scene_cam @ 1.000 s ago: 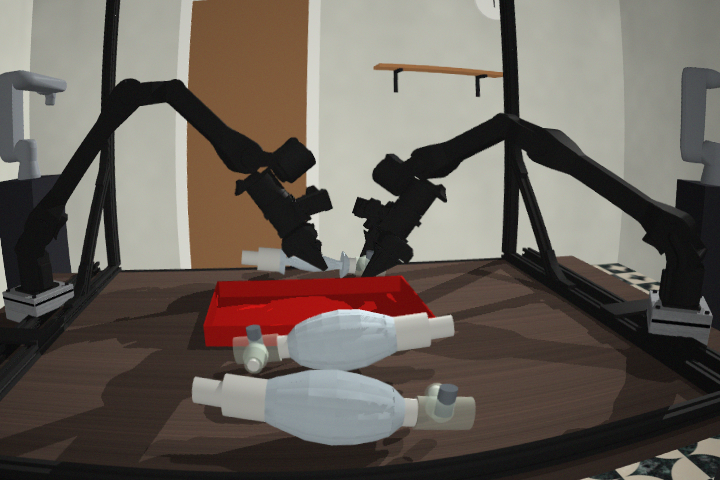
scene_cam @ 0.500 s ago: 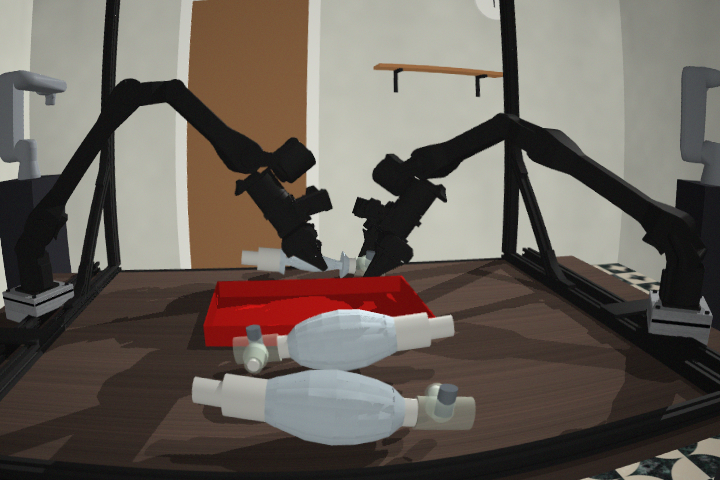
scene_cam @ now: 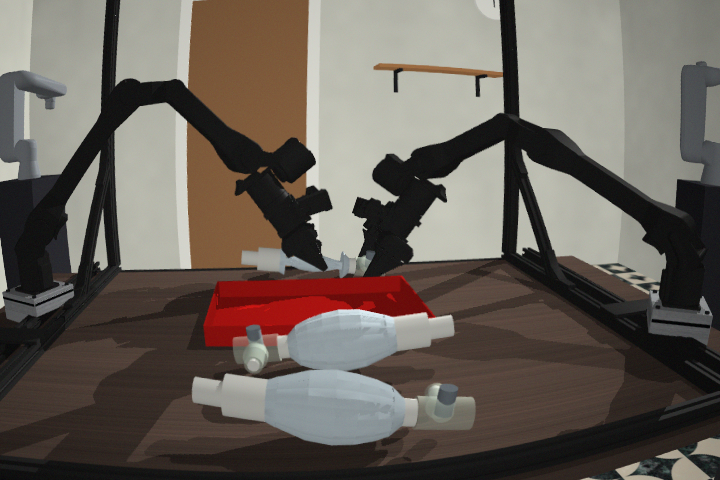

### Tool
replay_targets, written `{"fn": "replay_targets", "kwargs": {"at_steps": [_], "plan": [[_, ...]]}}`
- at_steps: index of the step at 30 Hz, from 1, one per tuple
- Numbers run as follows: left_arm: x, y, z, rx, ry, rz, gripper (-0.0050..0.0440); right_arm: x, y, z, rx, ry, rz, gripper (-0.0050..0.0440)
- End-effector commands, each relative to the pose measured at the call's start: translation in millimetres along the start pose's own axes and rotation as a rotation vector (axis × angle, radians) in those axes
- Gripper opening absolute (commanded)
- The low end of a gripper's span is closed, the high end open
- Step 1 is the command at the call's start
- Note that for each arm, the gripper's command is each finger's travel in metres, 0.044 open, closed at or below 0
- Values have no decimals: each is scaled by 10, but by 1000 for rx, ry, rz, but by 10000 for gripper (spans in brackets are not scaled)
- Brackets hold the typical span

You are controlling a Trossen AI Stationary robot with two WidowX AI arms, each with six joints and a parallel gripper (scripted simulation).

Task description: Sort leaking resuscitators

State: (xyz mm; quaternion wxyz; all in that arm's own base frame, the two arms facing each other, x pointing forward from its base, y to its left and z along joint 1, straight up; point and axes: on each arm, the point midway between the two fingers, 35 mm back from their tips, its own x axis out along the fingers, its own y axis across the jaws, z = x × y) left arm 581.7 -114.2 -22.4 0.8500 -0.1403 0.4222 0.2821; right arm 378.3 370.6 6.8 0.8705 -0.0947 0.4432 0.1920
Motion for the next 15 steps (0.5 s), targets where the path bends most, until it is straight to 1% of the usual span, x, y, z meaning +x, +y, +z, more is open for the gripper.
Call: {"fn": "replay_targets", "kwargs": {"at_steps": [1,10,11,15], "plan": [[0,0,0,0,0,0,440,0,0,1,0,0,0,0],[0,0,0,0,0,0,440,0,0,1,0,0,0,0],[-558,0,423,0,0,0,440,0,0,0,0,0,0,0],[-646,4,487,0,0,0,440,0,0,0,0,0,0,0]]}}
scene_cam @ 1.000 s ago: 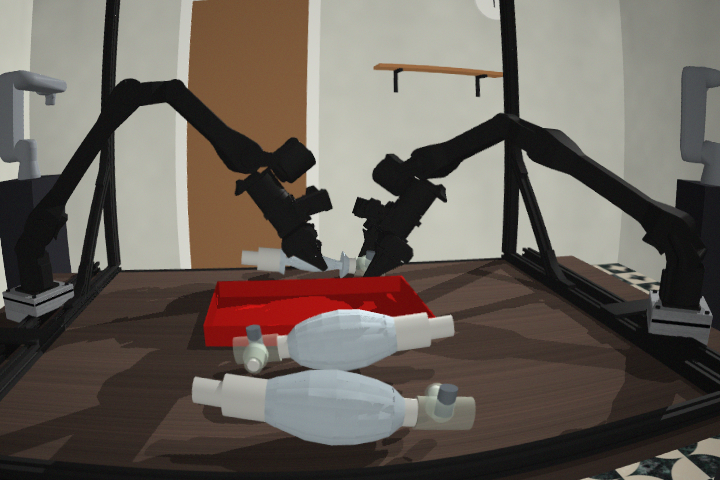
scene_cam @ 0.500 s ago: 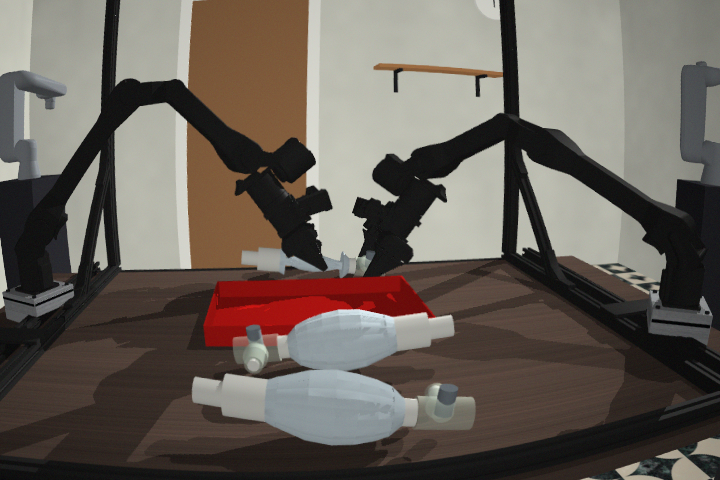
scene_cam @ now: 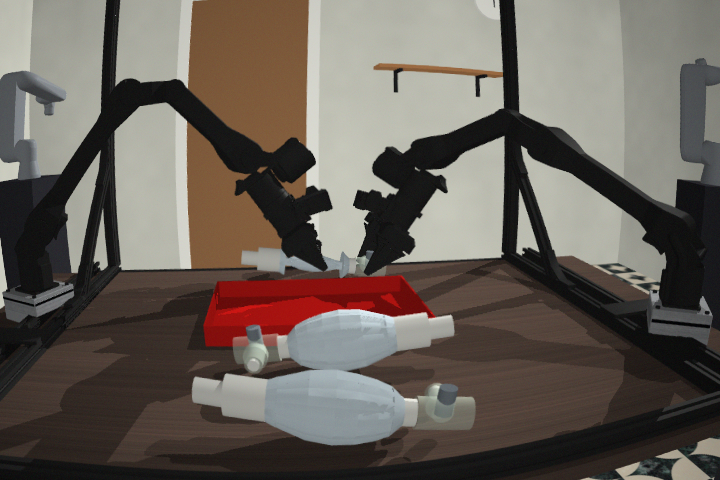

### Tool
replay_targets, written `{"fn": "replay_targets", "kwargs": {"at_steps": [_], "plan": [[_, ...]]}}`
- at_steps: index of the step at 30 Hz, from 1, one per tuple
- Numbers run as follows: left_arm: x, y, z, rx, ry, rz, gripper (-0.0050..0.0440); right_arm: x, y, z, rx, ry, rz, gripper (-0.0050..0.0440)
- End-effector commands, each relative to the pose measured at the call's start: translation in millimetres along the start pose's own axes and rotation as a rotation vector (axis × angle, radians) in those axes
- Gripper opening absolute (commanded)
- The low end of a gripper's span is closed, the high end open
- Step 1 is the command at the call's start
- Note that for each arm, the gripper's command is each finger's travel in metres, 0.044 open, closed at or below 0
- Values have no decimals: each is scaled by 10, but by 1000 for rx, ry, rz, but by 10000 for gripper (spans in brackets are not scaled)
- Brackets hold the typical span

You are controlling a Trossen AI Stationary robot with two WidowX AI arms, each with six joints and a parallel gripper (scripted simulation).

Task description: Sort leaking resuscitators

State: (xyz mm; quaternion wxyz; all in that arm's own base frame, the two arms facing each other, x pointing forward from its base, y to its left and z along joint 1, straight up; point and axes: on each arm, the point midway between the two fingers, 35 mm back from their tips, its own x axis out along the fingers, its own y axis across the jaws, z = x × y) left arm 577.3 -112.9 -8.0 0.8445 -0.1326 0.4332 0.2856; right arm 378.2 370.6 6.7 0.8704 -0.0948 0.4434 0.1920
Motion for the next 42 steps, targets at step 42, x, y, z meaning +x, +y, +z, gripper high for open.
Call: {"fn": "replay_targets", "kwargs": {"at_steps": [42], "plan": [[-593,-26,468,14,16,18,440,0,-1,-1,0,0,0,0]]}}
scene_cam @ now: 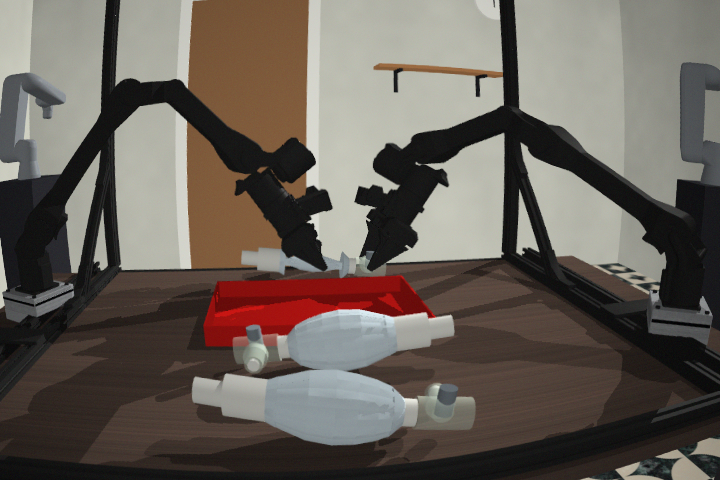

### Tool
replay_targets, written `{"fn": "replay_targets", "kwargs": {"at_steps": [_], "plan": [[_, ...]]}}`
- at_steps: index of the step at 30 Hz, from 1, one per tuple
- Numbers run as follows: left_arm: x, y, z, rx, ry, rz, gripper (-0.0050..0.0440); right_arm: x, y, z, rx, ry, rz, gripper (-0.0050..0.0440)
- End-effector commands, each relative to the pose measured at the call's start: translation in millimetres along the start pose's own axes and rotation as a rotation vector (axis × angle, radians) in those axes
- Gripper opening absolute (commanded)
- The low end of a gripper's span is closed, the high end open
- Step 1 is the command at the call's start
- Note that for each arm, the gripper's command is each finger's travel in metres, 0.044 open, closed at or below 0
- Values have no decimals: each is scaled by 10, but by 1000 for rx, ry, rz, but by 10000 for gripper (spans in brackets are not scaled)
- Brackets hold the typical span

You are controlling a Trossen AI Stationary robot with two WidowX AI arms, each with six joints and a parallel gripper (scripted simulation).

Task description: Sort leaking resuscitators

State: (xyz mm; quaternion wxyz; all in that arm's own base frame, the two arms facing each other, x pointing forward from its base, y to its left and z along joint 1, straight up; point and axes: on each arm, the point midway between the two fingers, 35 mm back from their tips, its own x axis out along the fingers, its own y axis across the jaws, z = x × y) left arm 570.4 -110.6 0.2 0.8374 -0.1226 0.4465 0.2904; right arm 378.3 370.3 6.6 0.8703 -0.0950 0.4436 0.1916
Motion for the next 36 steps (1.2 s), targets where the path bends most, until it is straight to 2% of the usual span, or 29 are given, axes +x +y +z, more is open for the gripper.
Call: {"fn": "replay_targets", "kwargs": {"at_steps": [1,4,5,15,21,32,36], "plan": [[-515,-67,445,-5,-5,-6,440,0,2,0,0,0,0,0],[-515,-67,445,-5,-5,-6,440,0,2,0,0,0,0,0],[-75,-45,84,-8,-17,-29,440,0,0,0,0,0,0,0],[-979,-376,920,-74,-210,-315,440,0,0,0,0,0,0,0],[-979,-376,920,-74,-210,-315,440,0,0,0,0,0,0,0],[-2159,-431,1720,-134,-452,-580,440,0,0,-1,0,0,0,0],[-2159,-431,1720,-134,-452,-580,440,0,0,-1,0,0,0,0]]}}
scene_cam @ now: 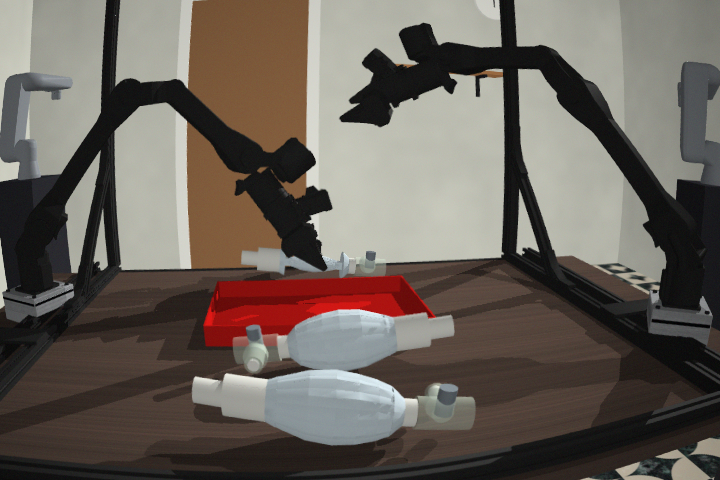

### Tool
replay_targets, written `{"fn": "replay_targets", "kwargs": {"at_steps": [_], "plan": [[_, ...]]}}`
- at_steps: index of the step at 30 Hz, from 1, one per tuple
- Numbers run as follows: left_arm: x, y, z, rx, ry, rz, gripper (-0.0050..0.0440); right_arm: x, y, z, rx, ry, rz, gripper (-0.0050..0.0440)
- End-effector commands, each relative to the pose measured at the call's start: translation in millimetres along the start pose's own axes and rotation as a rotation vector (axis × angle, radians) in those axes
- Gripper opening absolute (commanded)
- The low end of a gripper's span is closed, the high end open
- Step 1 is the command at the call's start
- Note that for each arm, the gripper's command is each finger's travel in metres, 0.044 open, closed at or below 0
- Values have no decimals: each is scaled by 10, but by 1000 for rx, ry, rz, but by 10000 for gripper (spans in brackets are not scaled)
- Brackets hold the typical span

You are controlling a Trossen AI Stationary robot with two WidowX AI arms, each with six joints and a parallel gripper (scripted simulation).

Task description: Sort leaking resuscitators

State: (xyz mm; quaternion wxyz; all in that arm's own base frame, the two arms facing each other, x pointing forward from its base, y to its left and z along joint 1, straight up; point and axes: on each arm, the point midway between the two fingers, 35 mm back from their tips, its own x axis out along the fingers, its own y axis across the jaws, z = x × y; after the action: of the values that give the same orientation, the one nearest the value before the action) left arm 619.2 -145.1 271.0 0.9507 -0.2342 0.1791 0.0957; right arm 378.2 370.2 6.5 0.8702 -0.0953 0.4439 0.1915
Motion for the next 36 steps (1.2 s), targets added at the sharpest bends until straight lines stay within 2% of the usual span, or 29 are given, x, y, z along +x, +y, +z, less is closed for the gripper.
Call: {"fn": "replay_targets", "kwargs": {"at_steps": [1,2,5,13,19,30,36], "plan": [[-11,-21,9,9,-2,-13,440,0,0,1,0,0,0,0],[-11,-21,9,9,-2,-13,440,0,0,1,0,0,0,0],[-207,-169,321,-7,-73,-76,440,0,0,0,0,0,0,0],[-828,-508,1088,-20,-260,-251,440,0,0,0,0,0,0,0],[-828,-508,1088,-20,-260,-251,440,0,0,0,0,0,0,0],[-1912,-773,2033,-32,-539,-456,440,0,0,-1,0,0,0,0],[-1912,-773,2033,-32,-539,-456,440,0,0,-1,0,0,0,0]]}}
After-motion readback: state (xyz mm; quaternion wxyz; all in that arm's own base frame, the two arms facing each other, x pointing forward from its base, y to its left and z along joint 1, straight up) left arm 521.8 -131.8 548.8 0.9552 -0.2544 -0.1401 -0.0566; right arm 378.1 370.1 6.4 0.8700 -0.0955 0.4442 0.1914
